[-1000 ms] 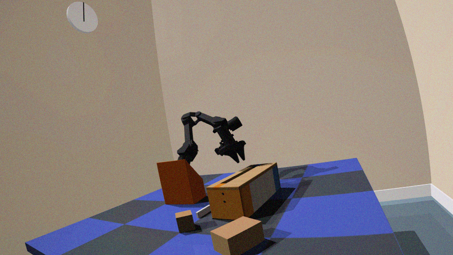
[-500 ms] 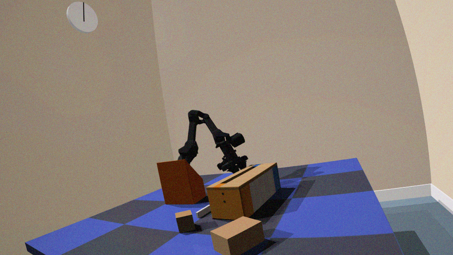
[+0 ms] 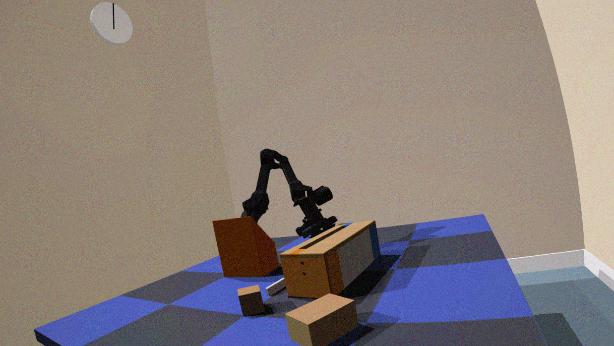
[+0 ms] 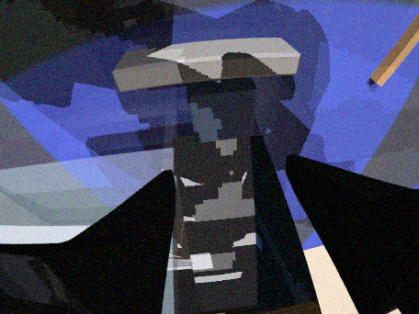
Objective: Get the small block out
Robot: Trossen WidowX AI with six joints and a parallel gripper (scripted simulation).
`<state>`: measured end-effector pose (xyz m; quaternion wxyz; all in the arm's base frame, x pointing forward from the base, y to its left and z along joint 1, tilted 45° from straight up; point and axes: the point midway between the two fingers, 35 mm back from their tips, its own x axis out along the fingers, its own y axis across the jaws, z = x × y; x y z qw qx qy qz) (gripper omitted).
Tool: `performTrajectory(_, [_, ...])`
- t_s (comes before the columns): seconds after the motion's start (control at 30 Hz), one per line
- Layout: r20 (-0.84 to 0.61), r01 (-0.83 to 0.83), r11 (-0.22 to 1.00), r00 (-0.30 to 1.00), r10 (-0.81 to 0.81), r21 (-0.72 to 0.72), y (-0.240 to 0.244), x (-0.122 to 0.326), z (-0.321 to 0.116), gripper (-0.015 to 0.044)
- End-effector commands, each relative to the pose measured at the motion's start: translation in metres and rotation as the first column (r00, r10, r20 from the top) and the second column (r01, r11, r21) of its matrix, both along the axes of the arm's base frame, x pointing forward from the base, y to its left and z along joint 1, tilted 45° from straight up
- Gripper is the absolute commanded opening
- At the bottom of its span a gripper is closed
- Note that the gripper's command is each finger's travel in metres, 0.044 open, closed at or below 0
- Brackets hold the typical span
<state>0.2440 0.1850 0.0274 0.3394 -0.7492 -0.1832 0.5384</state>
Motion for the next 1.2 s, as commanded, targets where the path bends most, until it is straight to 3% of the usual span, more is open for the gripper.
performTrajectory(0.0, [-0.007,0.006,1.0,1.0,-0.006,-0.002,0.005,0.0,-0.007,0.0285])
performTrajectory(0.8, [-0.007,0.007,1.0,1.0,-0.007,0.002,0.031,-0.005,-0.033,0.0285])
performTrajectory(1.07, [-0.007,0.007,1.0,1.0,-0.007,0.002,0.031,-0.005,-0.033,0.0075])
performTrajectory(1.17, [-0.007,0.007,1.0,1.0,-0.007,0.002,0.031,-0.005,-0.033,0.0055])
